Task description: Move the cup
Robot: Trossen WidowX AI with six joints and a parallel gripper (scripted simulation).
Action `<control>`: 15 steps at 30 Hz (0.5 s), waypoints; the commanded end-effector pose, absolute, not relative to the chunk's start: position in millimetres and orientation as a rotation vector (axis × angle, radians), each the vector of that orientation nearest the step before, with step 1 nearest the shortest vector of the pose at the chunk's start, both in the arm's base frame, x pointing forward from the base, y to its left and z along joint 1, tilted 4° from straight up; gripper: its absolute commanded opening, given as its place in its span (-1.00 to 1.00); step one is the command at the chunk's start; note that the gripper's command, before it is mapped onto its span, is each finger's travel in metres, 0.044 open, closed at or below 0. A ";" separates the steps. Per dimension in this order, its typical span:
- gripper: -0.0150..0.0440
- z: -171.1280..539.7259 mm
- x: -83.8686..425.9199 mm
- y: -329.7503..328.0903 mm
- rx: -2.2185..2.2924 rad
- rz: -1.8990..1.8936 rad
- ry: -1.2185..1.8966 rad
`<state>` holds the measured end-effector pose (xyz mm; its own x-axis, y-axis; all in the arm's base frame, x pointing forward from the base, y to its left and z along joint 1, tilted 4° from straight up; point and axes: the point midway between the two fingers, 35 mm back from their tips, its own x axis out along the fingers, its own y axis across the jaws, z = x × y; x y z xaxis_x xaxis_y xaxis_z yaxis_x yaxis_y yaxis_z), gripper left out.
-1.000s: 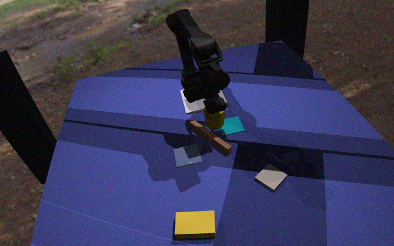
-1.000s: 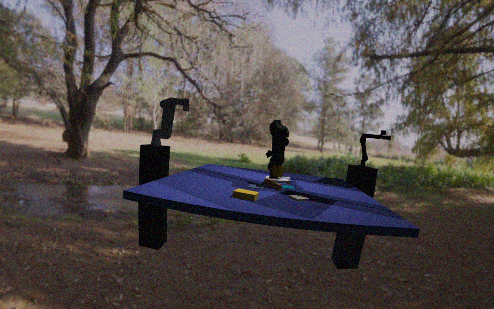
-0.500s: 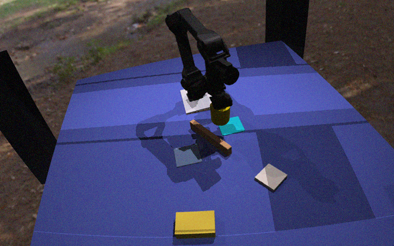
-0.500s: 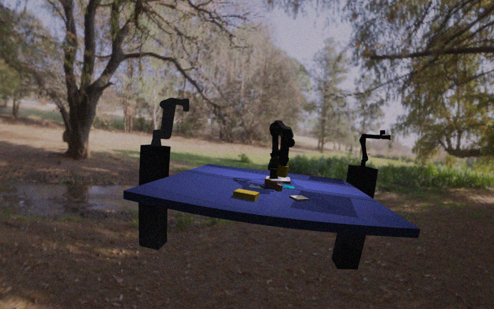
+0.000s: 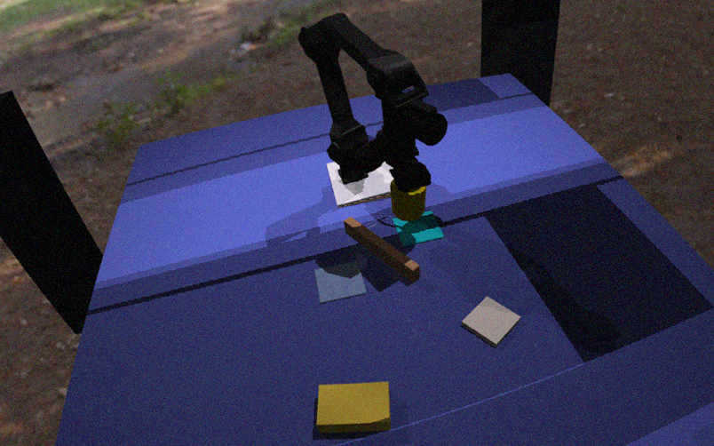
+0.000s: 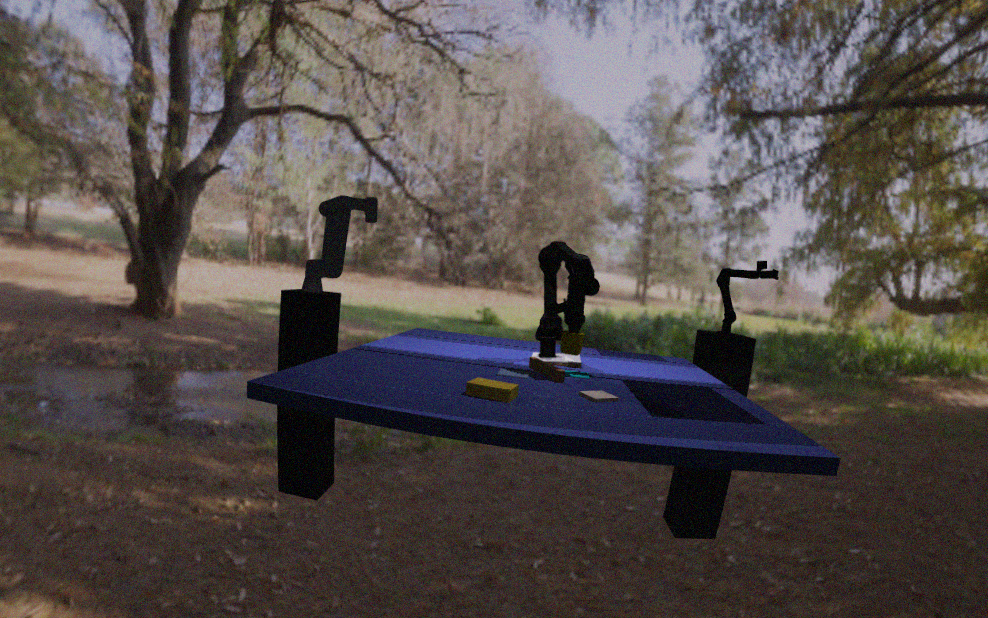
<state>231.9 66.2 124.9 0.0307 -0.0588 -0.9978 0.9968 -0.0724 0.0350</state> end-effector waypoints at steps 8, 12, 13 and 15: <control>-0.49 120.0 218.1 82.6 1.230 -1.276 1.112; -0.49 119.0 214.1 88.1 1.231 -1.276 1.112; -0.49 118.8 213.1 89.4 1.231 -1.276 1.113; -0.49 118.4 212.1 90.7 1.231 -1.276 1.113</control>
